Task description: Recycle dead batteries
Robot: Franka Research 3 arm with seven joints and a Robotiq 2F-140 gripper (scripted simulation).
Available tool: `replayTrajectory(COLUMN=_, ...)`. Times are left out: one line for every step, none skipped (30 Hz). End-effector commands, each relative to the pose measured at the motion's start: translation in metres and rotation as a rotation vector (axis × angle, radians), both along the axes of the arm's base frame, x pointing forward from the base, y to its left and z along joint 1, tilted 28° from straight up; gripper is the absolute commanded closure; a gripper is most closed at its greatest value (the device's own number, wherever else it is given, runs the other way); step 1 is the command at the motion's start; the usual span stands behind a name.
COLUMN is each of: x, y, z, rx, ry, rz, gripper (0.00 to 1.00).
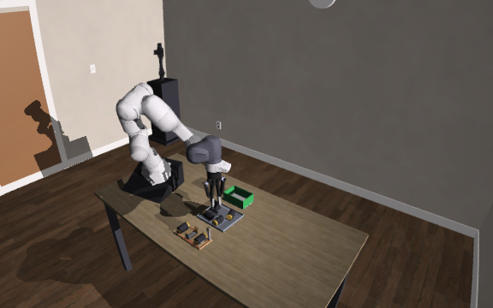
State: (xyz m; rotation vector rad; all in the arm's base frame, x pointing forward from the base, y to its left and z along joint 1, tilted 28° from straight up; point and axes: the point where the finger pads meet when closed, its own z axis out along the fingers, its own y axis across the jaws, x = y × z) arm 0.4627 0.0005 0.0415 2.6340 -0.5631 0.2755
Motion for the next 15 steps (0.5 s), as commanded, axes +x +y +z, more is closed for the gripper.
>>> replayTrajectory(x=-0.004, y=0.002, z=0.004, rx=-0.006, ry=0.008, rz=-0.001, gripper=0.84)
replayTrajectory(x=-0.004, y=0.006, z=0.012, rx=-0.006, ry=0.008, rz=-0.001, gripper=0.84)
replayTrajectory(x=-0.006, y=0.011, z=0.023, rx=-0.006, ry=0.008, rz=-0.001, gripper=0.84)
replayTrajectory(x=-0.007, y=0.018, z=0.036, rx=-0.006, ry=0.008, rz=-0.001, gripper=0.84)
replayTrajectory(x=-0.008, y=0.024, z=0.049, rx=-0.006, ry=0.008, rz=-0.001, gripper=0.84)
replayTrajectory(x=-0.009, y=0.029, z=0.058, rx=-0.006, ry=0.008, rz=-0.001, gripper=0.84)
replayTrajectory(x=-0.01, y=0.032, z=0.063, rx=-0.006, ry=0.008, rz=-0.001, gripper=0.84)
replayTrajectory(x=-0.01, y=0.032, z=0.063, rx=-0.006, ry=0.008, rz=-0.001, gripper=0.84)
replayTrajectory(x=-0.01, y=0.032, z=0.063, rx=-0.006, ry=0.008, rz=-0.001, gripper=0.84)
replayTrajectory(x=-0.01, y=0.032, z=0.063, rx=-0.006, ry=0.008, rz=-0.001, gripper=0.84)
replayTrajectory(x=-0.01, y=0.032, z=0.063, rx=-0.006, ry=0.008, rz=-0.001, gripper=0.84)
replayTrajectory(x=-0.01, y=0.032, z=0.063, rx=-0.006, ry=0.008, rz=-0.001, gripper=0.84)
replayTrajectory(x=-0.01, y=0.032, z=0.063, rx=-0.006, ry=0.008, rz=-0.001, gripper=0.84)
replayTrajectory(x=-0.01, y=0.032, z=0.063, rx=-0.006, ry=0.009, rz=0.0, gripper=0.84)
replayTrajectory(x=-0.01, y=0.032, z=0.063, rx=-0.007, ry=0.01, rz=0.002, gripper=0.84)
